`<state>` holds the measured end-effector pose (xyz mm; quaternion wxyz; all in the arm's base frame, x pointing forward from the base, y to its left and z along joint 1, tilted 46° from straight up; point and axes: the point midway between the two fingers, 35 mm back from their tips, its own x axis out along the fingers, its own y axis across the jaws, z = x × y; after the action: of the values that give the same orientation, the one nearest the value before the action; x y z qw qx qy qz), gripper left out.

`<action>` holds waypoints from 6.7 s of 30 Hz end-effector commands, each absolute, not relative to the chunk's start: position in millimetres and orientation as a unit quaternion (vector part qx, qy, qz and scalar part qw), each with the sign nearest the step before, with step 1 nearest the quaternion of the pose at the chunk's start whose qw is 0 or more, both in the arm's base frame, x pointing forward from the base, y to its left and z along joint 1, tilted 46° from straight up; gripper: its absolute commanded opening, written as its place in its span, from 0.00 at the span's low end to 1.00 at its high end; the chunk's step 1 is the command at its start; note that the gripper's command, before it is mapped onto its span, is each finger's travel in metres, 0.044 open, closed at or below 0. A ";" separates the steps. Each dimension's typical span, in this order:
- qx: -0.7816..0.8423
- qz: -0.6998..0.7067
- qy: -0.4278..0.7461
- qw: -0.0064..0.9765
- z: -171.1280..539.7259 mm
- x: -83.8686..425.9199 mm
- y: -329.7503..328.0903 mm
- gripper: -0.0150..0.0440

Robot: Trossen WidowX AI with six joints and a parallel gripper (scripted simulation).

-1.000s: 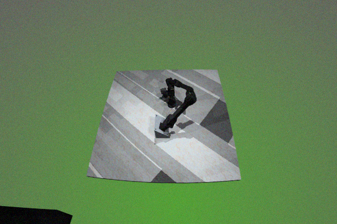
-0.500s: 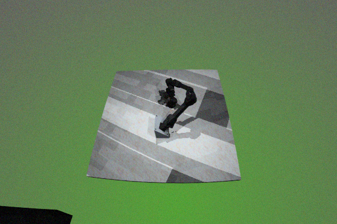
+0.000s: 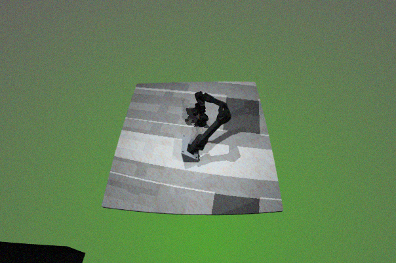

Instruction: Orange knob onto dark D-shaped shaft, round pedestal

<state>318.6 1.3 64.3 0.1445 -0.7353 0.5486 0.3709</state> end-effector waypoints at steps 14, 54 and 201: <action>-0.739 0.378 0.541 0.134 66.4 317.8 4.6 0.25; -0.751 0.475 0.459 -0.010 67.7 319.7 4.0 0.25; -0.681 0.621 0.224 -0.317 63.4 316.7 4.9 0.25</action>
<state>315.2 3.7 62.6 -0.3153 -0.6800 0.2267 0.6219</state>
